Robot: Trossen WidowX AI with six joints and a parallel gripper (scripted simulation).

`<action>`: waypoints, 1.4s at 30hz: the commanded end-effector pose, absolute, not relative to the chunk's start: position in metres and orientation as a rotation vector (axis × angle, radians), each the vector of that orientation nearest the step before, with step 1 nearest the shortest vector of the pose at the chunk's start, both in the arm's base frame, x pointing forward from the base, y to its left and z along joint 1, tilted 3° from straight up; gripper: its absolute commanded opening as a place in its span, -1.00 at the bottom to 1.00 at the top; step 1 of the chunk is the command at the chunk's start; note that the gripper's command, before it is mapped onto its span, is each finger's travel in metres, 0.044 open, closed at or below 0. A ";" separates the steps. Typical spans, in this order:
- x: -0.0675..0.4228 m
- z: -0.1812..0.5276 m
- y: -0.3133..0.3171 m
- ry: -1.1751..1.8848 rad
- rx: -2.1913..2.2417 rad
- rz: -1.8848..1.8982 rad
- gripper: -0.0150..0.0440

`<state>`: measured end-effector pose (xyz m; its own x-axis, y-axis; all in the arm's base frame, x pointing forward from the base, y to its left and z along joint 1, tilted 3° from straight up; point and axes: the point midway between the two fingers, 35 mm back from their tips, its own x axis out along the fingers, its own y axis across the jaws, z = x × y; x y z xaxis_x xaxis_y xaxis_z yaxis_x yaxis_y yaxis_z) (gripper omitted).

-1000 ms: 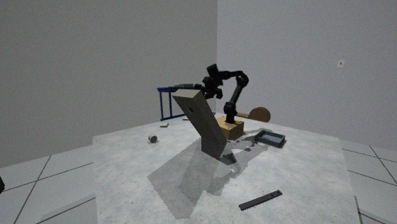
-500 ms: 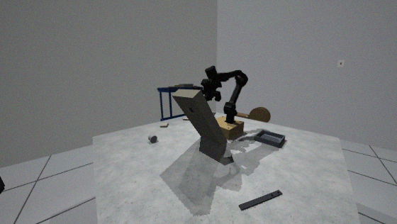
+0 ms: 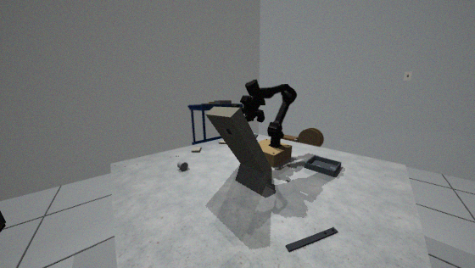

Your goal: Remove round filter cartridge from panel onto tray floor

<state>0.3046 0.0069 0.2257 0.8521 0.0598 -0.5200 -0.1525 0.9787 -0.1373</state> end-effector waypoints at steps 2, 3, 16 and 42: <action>0.305 0.225 0.007 0.543 -0.173 0.109 -0.15; 0.305 0.225 0.007 0.543 -0.173 0.109 -0.15; 0.306 0.227 0.007 0.543 -0.173 0.109 -0.15; 0.308 0.225 0.007 0.543 -0.173 0.109 -0.15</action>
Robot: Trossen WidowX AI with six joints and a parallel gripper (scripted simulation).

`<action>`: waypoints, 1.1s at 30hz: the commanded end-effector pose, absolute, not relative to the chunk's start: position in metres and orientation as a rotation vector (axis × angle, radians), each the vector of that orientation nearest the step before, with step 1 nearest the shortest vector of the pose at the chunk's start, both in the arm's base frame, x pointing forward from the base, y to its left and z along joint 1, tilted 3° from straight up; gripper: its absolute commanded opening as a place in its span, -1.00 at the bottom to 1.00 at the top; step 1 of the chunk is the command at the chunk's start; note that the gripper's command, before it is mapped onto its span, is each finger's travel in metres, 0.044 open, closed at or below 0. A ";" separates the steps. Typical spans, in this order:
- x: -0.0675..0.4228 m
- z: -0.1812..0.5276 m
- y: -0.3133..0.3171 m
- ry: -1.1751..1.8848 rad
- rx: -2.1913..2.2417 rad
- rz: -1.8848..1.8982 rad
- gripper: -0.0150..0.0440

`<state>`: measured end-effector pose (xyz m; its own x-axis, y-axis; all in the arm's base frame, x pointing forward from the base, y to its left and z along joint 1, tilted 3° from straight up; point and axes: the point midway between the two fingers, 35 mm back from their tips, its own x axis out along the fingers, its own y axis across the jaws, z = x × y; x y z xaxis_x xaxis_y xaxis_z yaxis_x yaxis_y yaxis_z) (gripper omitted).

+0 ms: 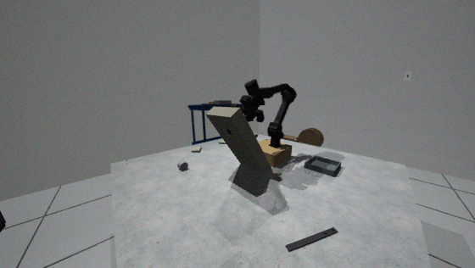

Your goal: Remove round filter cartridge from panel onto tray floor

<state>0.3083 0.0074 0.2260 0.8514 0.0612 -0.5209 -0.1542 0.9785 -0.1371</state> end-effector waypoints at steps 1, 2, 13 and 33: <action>0.308 0.225 0.007 0.543 -0.173 0.109 -0.15; 0.308 0.225 0.007 0.543 -0.173 0.109 -0.15; 0.308 0.224 0.007 0.543 -0.173 0.109 -0.15; 0.311 0.223 0.007 0.543 -0.173 0.109 -0.15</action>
